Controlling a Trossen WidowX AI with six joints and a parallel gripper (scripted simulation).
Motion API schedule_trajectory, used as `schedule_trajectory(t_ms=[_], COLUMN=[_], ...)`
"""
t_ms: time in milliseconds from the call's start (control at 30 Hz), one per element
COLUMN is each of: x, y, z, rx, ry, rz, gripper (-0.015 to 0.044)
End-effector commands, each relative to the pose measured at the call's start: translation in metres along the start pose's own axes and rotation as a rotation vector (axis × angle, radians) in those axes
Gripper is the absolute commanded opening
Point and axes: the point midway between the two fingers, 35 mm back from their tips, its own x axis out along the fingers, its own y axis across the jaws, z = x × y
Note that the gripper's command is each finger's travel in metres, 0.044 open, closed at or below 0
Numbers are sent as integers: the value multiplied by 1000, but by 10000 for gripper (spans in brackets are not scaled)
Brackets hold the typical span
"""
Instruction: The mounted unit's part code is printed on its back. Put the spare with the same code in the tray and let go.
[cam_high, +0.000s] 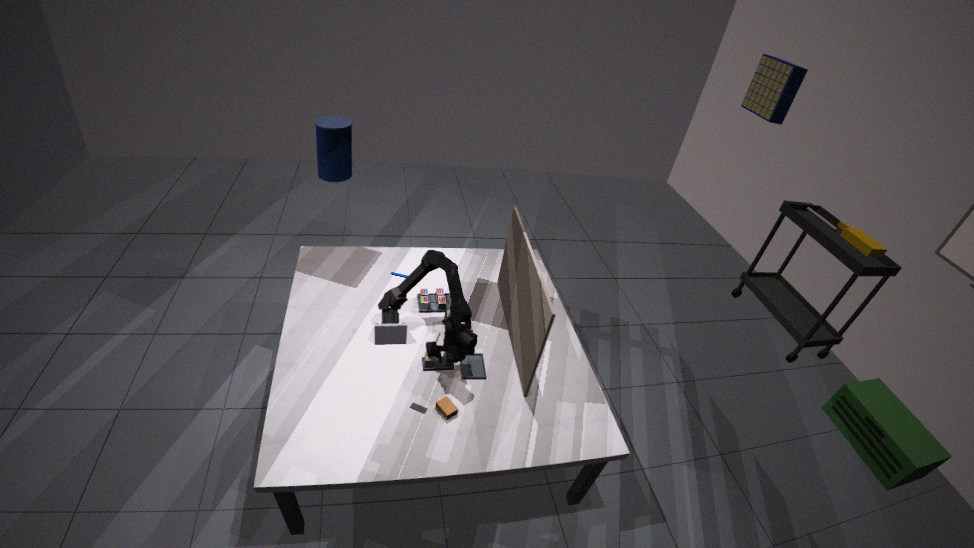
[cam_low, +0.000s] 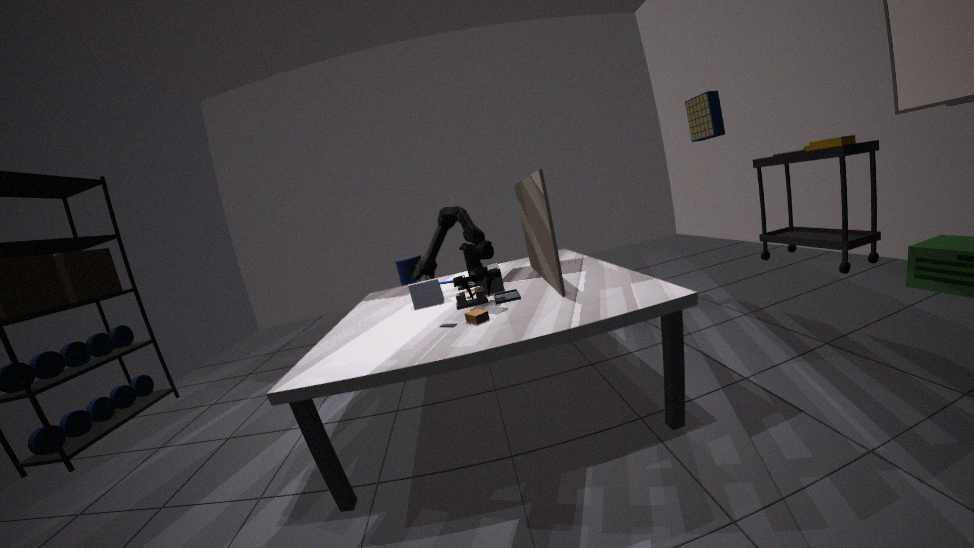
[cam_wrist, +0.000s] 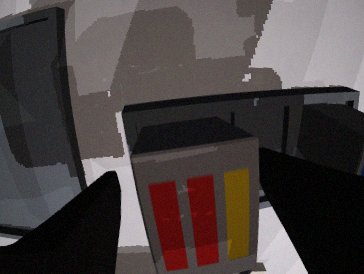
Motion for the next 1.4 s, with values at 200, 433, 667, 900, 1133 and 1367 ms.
schedule_trajectory(t_ms=[200,433,667,900,1133,1367], x=[1,1,1,1,1,0], y=[0,0,0,0,0,0], z=[-1,-1,-1,-1,-1,0], rx=[5,5,5,5,5,0], ry=[5,5,5,5,5,0], rz=[2,2,2,2,2,0], gripper=[300,300,300,300,300,247])
